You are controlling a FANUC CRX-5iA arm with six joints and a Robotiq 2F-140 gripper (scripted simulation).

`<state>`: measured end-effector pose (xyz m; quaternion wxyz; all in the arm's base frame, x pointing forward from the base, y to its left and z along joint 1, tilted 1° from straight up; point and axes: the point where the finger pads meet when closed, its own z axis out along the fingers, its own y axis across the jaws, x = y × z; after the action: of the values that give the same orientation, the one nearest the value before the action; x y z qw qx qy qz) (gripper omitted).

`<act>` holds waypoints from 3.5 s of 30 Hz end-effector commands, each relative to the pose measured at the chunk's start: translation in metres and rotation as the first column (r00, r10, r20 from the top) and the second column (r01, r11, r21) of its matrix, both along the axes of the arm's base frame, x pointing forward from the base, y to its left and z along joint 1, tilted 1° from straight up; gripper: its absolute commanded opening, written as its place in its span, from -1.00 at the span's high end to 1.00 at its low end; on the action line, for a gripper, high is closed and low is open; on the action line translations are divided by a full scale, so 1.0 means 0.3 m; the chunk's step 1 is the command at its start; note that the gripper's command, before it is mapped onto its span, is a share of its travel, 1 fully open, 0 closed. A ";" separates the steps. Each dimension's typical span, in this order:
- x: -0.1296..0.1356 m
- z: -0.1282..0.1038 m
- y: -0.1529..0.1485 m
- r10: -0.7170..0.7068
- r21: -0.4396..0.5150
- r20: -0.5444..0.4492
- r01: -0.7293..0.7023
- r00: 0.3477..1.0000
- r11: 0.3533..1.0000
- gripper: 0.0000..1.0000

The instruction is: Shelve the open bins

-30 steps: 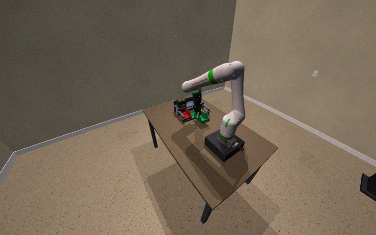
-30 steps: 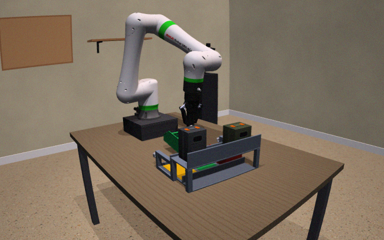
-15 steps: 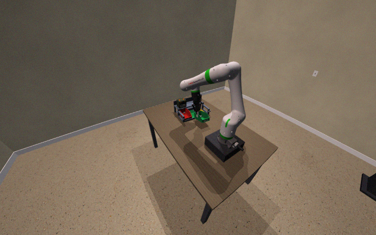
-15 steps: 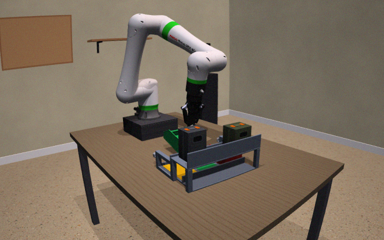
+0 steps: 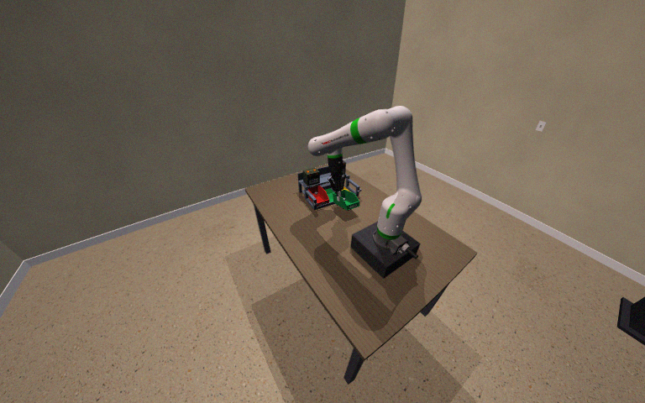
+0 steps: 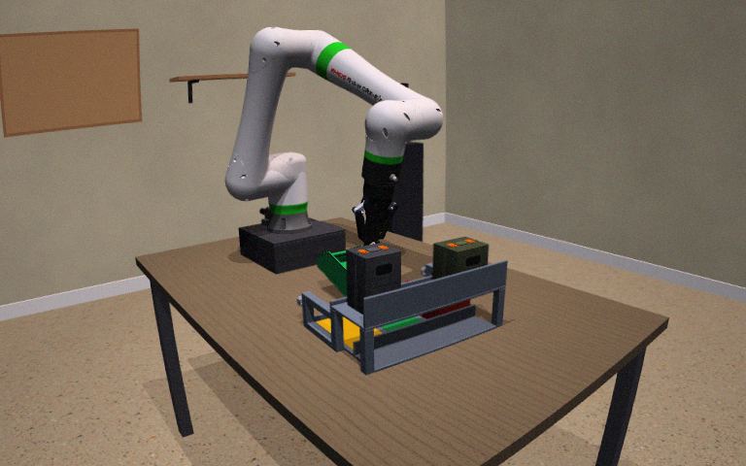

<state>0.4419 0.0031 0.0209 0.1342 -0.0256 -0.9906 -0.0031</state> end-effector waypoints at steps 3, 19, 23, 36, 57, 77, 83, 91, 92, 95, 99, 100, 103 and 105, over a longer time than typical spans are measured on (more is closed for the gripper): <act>0.001 0.001 0.000 0.000 0.000 0.000 0.000 1.000 1.000 1.00; 0.002 0.001 0.000 0.000 0.000 0.000 0.000 1.000 1.000 1.00; 0.005 0.001 0.000 0.000 0.000 0.000 0.000 1.000 1.000 1.00; 0.018 0.000 -0.001 0.000 0.000 0.000 0.000 1.000 1.000 1.00; 0.066 -0.001 -0.003 0.000 0.000 0.000 0.000 1.000 1.000 1.00; 0.126 -0.002 -0.007 0.000 0.000 0.000 0.000 1.000 1.000 1.00; 0.151 -0.002 -0.008 0.000 0.000 0.000 0.000 1.000 1.000 1.00; 0.184 -0.003 -0.010 0.000 0.000 0.000 0.000 1.000 1.000 1.00; 0.188 -0.003 -0.010 0.000 0.000 0.000 0.000 1.000 1.000 1.00; 0.192 -0.003 -0.010 0.000 0.000 0.000 0.000 1.000 1.000 1.00; 0.208 -0.004 -0.011 0.000 0.000 0.000 0.000 1.000 1.000 1.00; 0.212 -0.004 -0.011 0.000 0.000 0.000 0.000 1.000 1.000 1.00; 0.223 -0.004 -0.012 0.000 0.000 0.000 0.000 1.000 1.000 1.00; 0.230 -0.004 -0.012 0.000 0.000 0.000 0.000 1.000 1.000 1.00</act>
<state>0.5070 -0.0003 0.0196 0.1342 -0.0256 -0.9906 -0.0031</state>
